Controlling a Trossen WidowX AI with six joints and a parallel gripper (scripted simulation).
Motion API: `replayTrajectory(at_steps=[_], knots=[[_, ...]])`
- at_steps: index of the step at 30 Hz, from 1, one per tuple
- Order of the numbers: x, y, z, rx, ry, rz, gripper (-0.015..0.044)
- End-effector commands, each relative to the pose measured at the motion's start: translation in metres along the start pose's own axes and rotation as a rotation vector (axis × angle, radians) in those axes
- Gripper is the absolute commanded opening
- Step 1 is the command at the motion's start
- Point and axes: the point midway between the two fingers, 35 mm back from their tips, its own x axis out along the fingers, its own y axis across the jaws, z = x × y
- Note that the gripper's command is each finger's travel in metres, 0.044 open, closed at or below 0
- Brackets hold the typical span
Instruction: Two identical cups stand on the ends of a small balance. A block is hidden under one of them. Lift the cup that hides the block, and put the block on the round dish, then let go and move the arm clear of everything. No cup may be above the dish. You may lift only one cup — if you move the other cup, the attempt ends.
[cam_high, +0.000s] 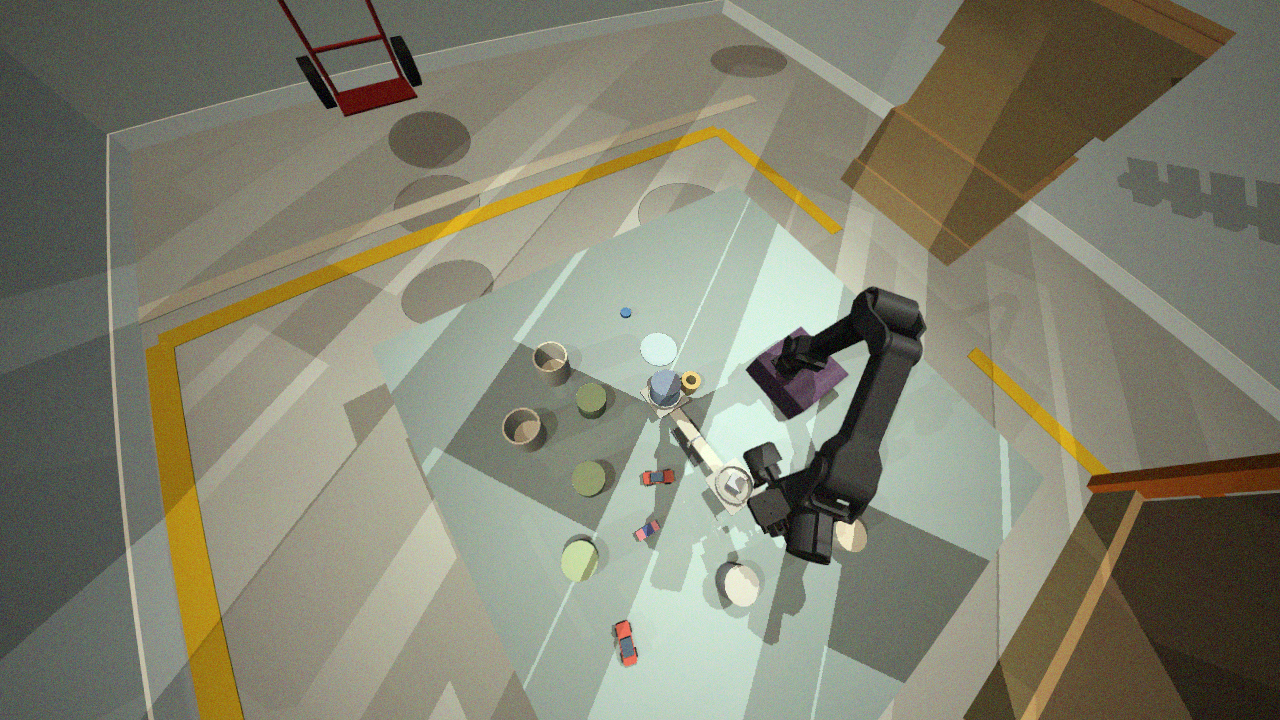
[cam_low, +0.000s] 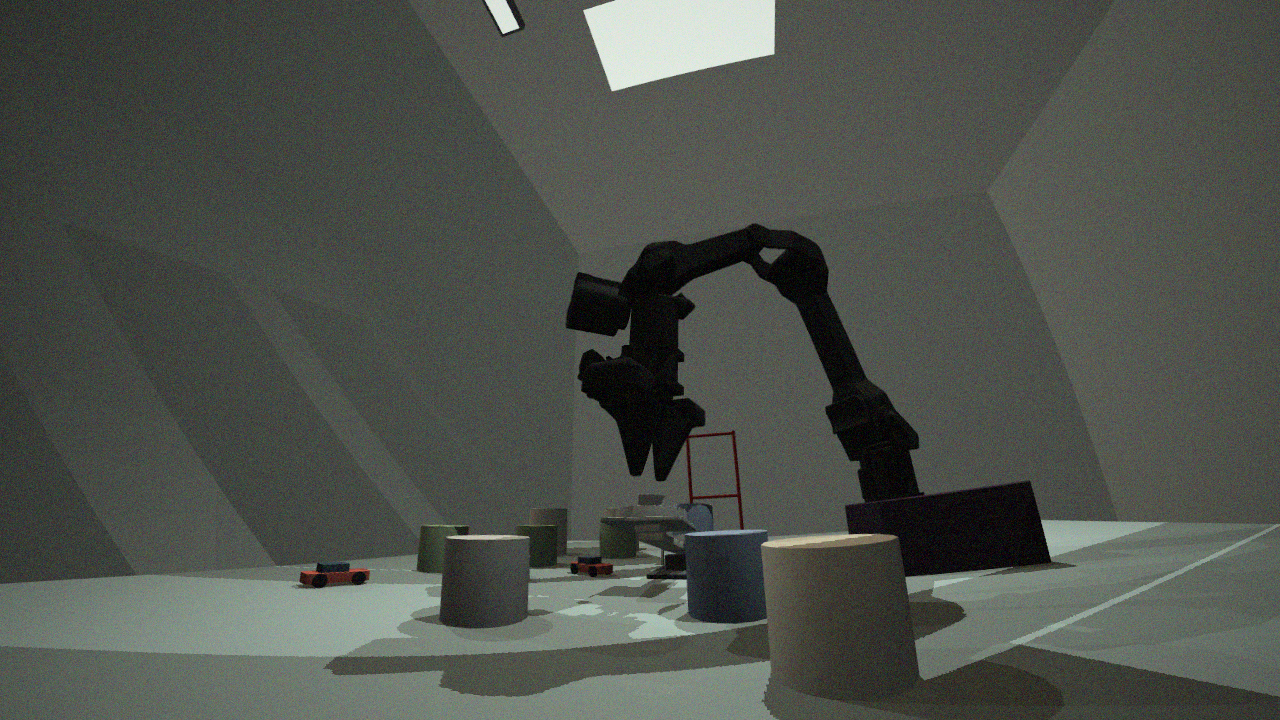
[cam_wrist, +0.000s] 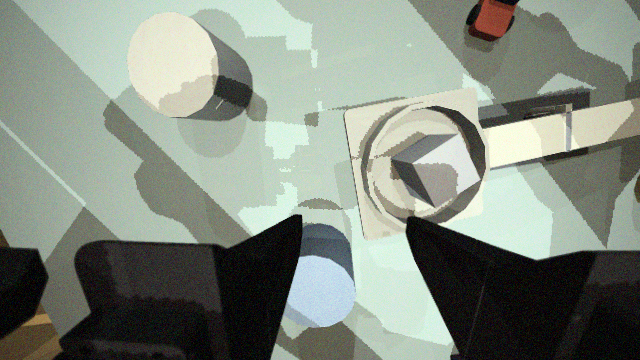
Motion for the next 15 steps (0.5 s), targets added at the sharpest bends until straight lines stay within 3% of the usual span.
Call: replayTrajectory(at_steps=[1, 15], knots=[[-0.003, -0.003, 0.006, 0.127, 0.0, 0.001, 0.026], [-0.009, -0.025, 0.019, 0.594, 0.018, -0.03, 0.026]])
